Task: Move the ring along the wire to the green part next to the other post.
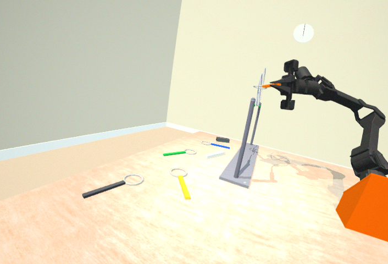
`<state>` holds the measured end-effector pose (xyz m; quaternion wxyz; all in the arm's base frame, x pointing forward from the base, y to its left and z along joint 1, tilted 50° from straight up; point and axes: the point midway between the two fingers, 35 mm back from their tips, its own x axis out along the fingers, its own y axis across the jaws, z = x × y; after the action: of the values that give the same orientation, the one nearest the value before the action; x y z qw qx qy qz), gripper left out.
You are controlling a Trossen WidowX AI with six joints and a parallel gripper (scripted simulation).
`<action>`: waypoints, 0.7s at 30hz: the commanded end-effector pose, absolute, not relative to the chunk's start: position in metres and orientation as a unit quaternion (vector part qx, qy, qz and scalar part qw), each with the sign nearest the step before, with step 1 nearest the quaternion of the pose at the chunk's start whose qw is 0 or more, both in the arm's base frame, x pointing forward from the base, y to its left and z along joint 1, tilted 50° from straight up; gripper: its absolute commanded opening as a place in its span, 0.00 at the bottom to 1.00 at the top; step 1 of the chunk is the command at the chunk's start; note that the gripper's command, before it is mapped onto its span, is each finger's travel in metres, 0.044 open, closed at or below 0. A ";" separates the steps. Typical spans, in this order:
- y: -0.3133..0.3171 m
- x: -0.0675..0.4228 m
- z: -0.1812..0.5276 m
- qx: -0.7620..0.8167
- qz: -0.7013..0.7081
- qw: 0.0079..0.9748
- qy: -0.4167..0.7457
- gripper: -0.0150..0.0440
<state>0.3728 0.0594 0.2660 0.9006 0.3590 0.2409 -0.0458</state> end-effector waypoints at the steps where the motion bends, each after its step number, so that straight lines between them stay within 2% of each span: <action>1: 0.055 0.372 0.264 0.319 -0.056 0.914 0.243 0.00; 21: 0.030 0.368 0.251 0.122 -0.111 0.951 0.260 0.00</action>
<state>0.3686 0.0341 0.2527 0.9482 0.1559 0.2574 -0.1017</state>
